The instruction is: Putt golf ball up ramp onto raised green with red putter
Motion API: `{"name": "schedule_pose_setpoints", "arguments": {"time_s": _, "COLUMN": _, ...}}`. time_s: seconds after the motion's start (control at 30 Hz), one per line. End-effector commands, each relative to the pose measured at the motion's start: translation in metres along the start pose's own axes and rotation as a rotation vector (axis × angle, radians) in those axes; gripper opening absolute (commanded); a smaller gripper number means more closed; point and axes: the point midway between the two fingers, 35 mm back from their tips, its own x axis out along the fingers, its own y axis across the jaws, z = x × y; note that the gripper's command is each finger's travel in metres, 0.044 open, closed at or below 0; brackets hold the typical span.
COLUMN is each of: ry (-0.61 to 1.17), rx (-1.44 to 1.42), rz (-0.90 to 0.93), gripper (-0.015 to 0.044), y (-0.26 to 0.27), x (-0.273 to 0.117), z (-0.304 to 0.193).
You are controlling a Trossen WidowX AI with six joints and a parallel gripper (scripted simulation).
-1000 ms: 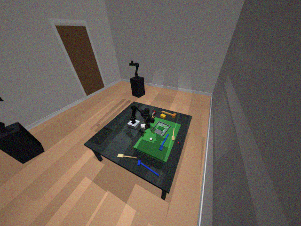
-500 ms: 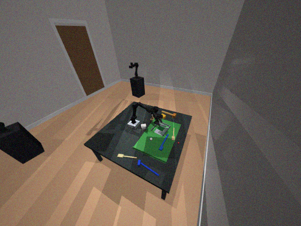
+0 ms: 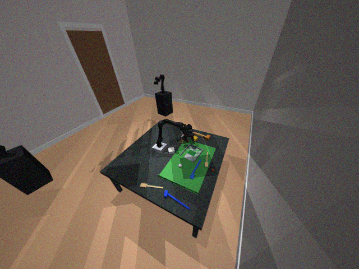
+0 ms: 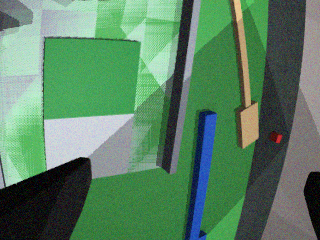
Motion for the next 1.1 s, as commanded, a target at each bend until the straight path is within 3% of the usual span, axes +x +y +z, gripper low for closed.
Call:
{"name": "schedule_pose_setpoints", "arguments": {"time_s": 0.0, "ry": -0.068, "rx": -0.071, "rz": 0.186, "gripper": 0.044, "y": 0.061, "x": -0.012, "z": 0.035}}
{"name": "schedule_pose_setpoints", "arguments": {"time_s": 0.33, "ry": -0.118, "rx": -0.239, "rz": 0.605, "gripper": 0.044, "y": 0.191, "x": -0.067, "z": 0.08}}
{"name": "schedule_pose_setpoints", "arguments": {"time_s": 1.07, "ry": -0.117, "rx": -0.242, "rz": 0.612, "gripper": 0.044, "y": 0.215, "x": -0.031, "z": 0.076}}
